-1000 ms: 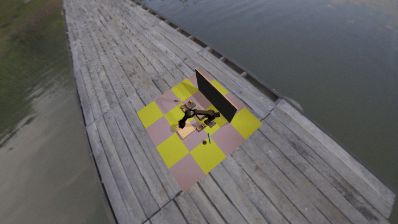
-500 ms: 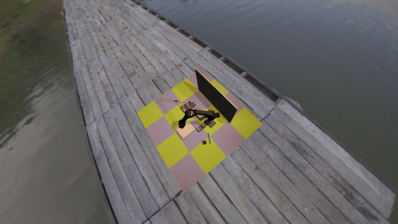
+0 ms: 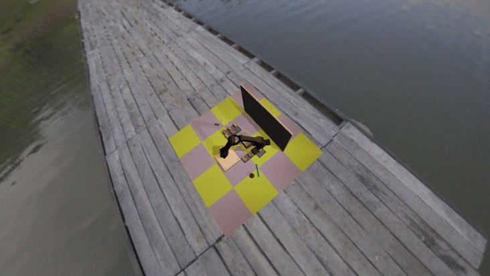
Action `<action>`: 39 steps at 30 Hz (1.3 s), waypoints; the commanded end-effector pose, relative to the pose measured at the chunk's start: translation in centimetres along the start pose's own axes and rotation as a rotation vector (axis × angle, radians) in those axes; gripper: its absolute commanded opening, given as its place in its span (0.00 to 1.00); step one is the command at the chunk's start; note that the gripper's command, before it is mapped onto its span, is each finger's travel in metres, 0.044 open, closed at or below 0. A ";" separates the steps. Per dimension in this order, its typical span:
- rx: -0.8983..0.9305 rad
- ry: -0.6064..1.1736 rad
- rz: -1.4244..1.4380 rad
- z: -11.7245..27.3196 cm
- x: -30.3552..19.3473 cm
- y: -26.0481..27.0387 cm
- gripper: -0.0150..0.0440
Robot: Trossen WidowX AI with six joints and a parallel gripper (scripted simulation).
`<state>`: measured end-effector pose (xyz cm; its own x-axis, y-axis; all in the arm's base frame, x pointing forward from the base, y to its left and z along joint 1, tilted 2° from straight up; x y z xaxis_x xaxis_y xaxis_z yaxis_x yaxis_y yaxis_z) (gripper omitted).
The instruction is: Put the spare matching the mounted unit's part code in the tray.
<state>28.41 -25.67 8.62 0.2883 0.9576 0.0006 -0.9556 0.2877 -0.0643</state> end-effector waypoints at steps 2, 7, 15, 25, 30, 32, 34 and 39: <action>0.000 -0.003 -0.003 -0.5 0.1 0.1 0.25; 0.000 -0.003 -0.003 -0.9 0.1 0.2 0.25; 0.000 -0.003 -0.003 -1.5 0.2 0.3 0.25; 0.000 0.000 0.000 -1.7 0.2 0.3 0.39; 0.000 0.000 0.000 -1.7 0.2 0.3 0.61; 0.000 0.000 0.000 -1.7 0.2 0.3 0.70; 0.000 0.000 0.000 -1.7 0.2 0.3 0.79; 0.000 0.000 0.000 -1.7 0.2 0.3 1.00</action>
<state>28.22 -25.40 6.85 0.2884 0.9575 0.0010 -0.9556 0.2879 -0.0630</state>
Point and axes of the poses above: the point midway between the two fingers, 35 mm back from their tips, its own z axis back along the fingers, its own y axis across the jaws, x = y × z, the point moved 4 cm from there along z, back along the fingers, and after that the axes turned 8 degrees about -z, right-handed, at the moved point
